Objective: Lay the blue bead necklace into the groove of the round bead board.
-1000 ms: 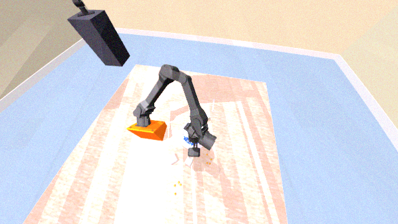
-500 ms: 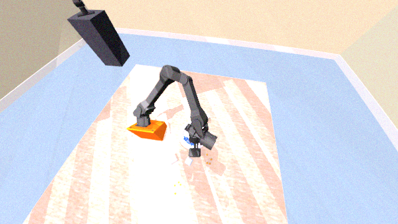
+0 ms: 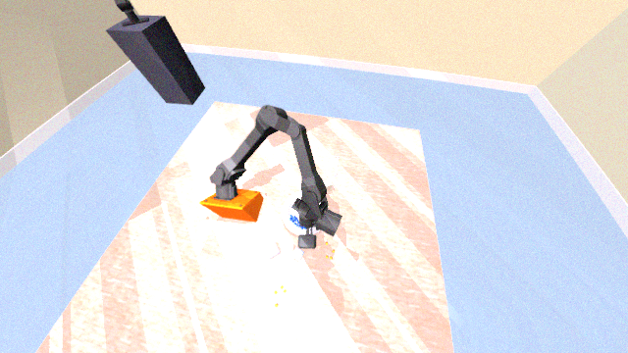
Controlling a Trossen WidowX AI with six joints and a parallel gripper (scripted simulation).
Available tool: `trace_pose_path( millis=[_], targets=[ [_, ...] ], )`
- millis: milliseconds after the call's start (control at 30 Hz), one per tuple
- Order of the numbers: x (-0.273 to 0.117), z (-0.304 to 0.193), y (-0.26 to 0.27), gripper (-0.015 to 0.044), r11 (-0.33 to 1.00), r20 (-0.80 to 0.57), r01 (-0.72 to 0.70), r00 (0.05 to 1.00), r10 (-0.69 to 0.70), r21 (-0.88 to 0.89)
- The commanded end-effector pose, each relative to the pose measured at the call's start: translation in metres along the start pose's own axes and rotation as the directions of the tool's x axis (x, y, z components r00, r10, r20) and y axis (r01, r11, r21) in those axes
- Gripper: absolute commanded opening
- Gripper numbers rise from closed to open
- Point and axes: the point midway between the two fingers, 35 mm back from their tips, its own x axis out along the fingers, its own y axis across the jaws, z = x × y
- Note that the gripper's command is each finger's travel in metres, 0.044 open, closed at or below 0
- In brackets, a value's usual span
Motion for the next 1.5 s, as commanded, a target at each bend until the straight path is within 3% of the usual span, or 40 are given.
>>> trace_pose_path(
  millis=[0,133,567,767,1467],
  targets=[
    [0.0065,-0.0028,0.0007,0.0380,1.000,-0.003,-0.006,1.000,0.006,0.011],
    [0.0065,-0.0028,0.0007,0.0380,1.000,-0.003,-0.006,1.000,0.006,0.011],
    [0.0043,-0.0010,0.0002,0.0039,1.000,-0.002,-0.001,1.000,0.001,0.003],
    [0.0043,-0.0010,0.0002,0.0000,1.000,-0.002,-0.001,1.000,0.001,0.003],
    [0.0022,-0.0013,0.0002,0.0000,1.000,-0.002,-0.002,1.000,0.002,0.004]
  ],
)
